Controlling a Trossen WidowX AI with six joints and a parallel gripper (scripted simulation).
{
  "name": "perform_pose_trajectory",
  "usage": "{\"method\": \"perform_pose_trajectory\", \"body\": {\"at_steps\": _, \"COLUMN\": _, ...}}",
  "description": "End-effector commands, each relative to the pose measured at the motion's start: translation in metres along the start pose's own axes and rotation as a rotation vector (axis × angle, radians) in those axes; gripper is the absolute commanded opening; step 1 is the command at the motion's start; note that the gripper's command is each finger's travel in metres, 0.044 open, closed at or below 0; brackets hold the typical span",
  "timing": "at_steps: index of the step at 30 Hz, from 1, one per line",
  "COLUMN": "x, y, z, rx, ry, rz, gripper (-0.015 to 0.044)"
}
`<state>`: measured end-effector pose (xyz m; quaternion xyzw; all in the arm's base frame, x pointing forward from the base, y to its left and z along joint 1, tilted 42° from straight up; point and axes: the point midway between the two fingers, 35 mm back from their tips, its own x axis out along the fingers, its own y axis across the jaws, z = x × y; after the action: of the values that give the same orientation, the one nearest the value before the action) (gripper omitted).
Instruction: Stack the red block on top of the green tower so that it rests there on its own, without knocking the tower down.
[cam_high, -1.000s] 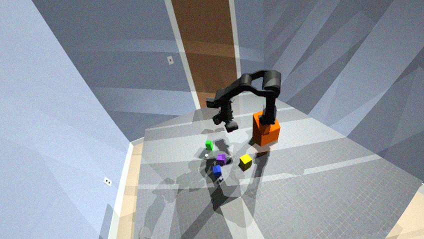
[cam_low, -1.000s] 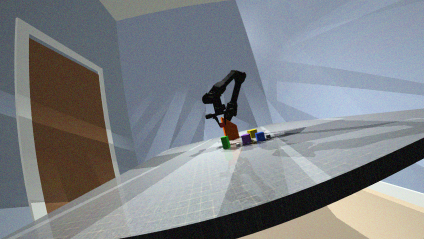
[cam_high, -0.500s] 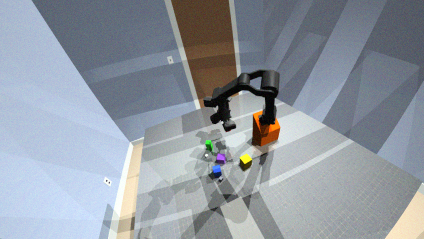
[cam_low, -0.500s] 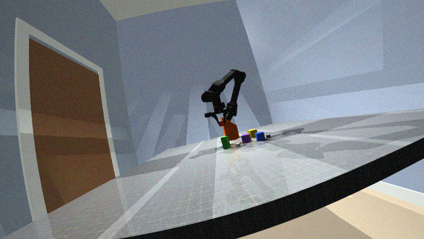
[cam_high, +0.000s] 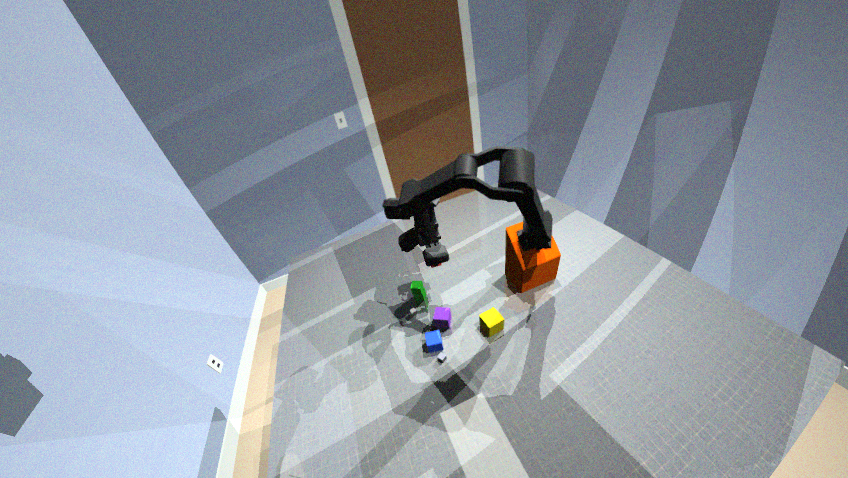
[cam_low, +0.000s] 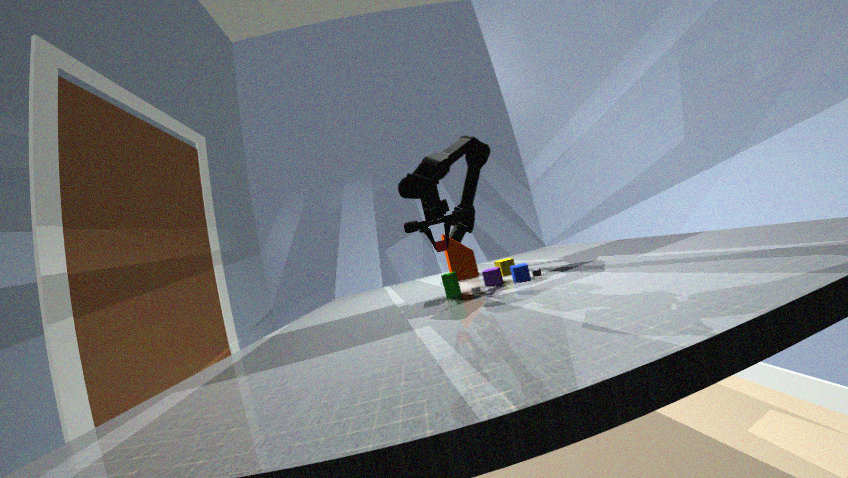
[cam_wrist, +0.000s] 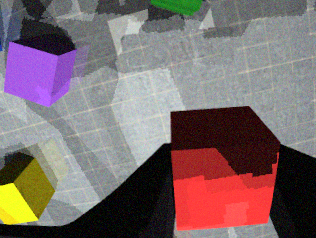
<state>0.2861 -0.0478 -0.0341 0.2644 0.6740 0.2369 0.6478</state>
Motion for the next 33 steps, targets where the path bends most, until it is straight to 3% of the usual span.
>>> {"method": "perform_pose_trajectory", "body": {"at_steps": 1, "x": -0.002, "y": 0.001, "z": 0.020, "rx": -0.001, "ry": -0.009, "rz": -0.001, "gripper": 0.0000}}
{"method": "perform_pose_trajectory", "body": {"at_steps": 15, "x": 0.003, "y": 0.006, "z": 0.071, "rx": -0.004, "ry": -0.010, "rz": 0.003, "gripper": 0.0000}}
{"method": "perform_pose_trajectory", "body": {"at_steps": 22, "x": 0.004, "y": 0.004, "z": 0.076, "rx": -0.004, "ry": -0.010, "rz": 0.003, "gripper": 0.0000}}
{"method": "perform_pose_trajectory", "body": {"at_steps": 33, "x": 0.037, "y": 0.004, "z": 0.076, "rx": -0.005, "ry": -0.011, "rz": 0.005, "gripper": 0.0000}}
